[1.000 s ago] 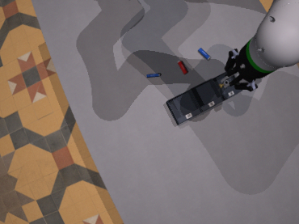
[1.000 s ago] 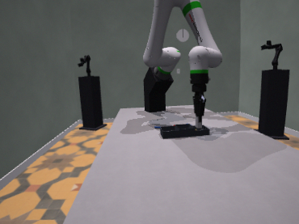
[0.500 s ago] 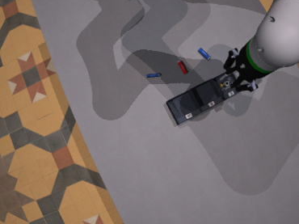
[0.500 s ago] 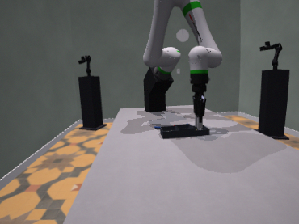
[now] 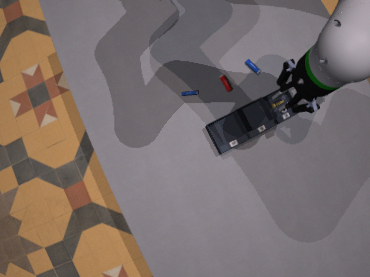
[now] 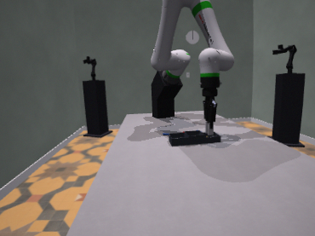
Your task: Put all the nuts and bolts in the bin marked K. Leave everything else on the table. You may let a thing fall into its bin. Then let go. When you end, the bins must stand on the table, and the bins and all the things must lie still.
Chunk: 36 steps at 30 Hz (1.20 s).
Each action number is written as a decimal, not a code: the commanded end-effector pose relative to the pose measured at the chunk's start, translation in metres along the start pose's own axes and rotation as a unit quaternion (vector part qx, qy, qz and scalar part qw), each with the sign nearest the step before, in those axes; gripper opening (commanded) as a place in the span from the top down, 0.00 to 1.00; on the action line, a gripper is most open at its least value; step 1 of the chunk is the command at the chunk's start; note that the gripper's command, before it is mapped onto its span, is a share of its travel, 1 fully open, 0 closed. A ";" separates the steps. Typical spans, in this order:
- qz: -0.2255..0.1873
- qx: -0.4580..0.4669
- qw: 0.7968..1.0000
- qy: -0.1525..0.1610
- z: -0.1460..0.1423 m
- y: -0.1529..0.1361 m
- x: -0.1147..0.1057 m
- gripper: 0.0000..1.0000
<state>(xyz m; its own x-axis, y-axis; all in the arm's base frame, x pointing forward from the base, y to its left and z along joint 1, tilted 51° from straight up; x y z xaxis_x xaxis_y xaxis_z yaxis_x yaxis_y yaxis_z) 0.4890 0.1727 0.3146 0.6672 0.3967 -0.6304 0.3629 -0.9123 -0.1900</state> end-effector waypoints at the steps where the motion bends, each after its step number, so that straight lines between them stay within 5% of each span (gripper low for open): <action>1: 0.000 0.000 1.000 0.000 0.000 0.000 -0.002 0.81; 28: 0.000 0.000 1.000 0.000 0.000 0.000 -0.036 0.81; 29: 0.000 0.000 1.000 0.000 0.000 0.000 -0.040 0.00; 36: 0.000 0.000 1.000 0.000 0.000 0.000 -0.060 0.00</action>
<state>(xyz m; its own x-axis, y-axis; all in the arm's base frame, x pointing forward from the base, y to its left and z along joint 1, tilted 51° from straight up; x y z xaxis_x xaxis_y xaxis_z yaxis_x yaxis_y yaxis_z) 0.4531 0.1513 0.3484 0.6674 0.3969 -0.6301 0.3630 -0.9122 -0.1902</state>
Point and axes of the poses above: the point where the finger pads meet when closed, its own x axis out along the fingers, its own z axis across the jaws, y = z × x, the point moved 8 cm from there along -x, back along the fingers, and after that the axes turned 6 degrees about -x, right-handed, at the moved point
